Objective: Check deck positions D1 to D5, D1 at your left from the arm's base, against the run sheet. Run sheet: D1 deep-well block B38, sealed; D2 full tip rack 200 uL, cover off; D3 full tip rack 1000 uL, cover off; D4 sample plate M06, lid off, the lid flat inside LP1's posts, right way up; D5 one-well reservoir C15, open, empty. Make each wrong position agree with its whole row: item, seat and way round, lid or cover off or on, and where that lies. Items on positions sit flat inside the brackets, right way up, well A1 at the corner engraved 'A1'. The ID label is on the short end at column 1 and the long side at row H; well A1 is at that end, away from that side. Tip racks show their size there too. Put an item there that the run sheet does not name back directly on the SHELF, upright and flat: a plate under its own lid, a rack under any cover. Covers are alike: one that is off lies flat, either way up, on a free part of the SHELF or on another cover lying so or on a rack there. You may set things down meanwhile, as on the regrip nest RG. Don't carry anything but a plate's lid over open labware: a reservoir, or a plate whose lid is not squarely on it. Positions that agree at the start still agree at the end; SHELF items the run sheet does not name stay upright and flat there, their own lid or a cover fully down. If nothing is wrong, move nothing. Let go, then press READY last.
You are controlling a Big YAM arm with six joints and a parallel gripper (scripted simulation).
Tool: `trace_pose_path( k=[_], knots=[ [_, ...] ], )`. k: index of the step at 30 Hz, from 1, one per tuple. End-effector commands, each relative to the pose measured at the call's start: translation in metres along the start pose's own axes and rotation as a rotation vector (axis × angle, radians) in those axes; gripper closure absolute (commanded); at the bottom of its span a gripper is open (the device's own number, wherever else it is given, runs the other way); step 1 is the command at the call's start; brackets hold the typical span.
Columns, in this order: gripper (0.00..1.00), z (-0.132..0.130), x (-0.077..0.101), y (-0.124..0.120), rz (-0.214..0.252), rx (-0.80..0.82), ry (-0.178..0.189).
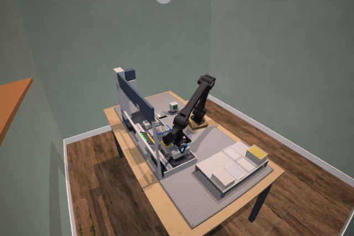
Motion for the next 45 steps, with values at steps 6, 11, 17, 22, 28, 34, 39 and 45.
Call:
trace_pose_path(
  k=[6, 11, 17, 22, 28, 34, 39, 45],
  knots=[
    [1.00, 0.006, -0.008, -0.001, -0.019, 0.005, 0.015],
    [1.00, 0.007, -0.014, -0.002, -0.021, 0.007, 0.018],
    [1.00, 0.011, -0.005, 0.003, -0.050, 0.012, 0.045],
    [1.00, 0.006, -0.035, -0.001, -0.013, 0.004, 0.009],
    [1.00, 0.012, -0.013, 0.001, -0.058, 0.017, 0.054],
    [1.00, 0.010, -0.021, 0.004, -0.039, 0.010, 0.035],
    [1.00, 0.009, -0.021, 0.004, -0.039, 0.010, 0.035],
    [1.00, 0.009, -0.021, 0.004, -0.039, 0.010, 0.035]
  ],
)
Point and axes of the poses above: the point where the finger pads meet when closed, its own x axis back along the fingers, its own z axis across the jaws, y = z × x, the point moved 10 cm from there along x, back along the fingers, and after that the axes turned 14 degrees about -x, right-handed, at the moved point
